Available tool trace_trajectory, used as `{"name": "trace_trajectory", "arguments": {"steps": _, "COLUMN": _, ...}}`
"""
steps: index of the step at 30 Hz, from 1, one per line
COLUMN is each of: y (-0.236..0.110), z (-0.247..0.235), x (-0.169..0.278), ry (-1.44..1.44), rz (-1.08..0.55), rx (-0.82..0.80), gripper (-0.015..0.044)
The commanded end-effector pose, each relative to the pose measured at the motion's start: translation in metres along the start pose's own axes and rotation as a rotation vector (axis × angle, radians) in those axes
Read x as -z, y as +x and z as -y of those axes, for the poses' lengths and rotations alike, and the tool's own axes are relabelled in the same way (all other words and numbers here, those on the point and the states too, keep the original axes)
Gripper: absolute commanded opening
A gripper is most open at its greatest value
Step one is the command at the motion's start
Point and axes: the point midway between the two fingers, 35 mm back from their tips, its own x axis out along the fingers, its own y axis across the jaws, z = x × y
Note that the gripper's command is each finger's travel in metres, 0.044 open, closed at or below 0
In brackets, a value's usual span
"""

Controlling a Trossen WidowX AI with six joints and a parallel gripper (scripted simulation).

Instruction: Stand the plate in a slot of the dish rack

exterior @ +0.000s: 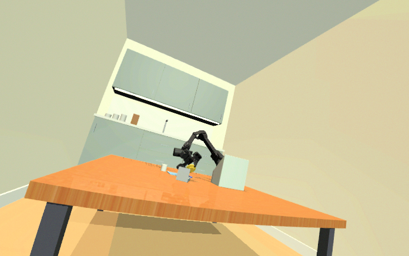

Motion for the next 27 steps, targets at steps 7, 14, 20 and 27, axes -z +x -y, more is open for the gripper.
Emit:
{"name": "trace_trajectory", "arguments": {"steps": 7, "y": 0.001, "z": 0.008, "x": 0.004, "ry": -0.227, "rz": 0.178, "rx": -0.048, "gripper": 0.0}}
{"name": "trace_trajectory", "arguments": {"steps": 14, "y": -0.002, "z": 0.014, "x": 0.006, "ry": -0.382, "rz": 0.306, "rx": -0.037, "gripper": 0.0}}
{"name": "trace_trajectory", "arguments": {"steps": 20, "y": -0.006, "z": 0.019, "x": 0.009, "ry": -0.518, "rz": 0.416, "rx": -0.001, "gripper": 0.0}}
{"name": "trace_trajectory", "arguments": {"steps": 27, "y": -0.013, "z": 0.024, "x": 0.013, "ry": -0.678, "rz": 0.539, "rx": 0.071, "gripper": 0.0}}
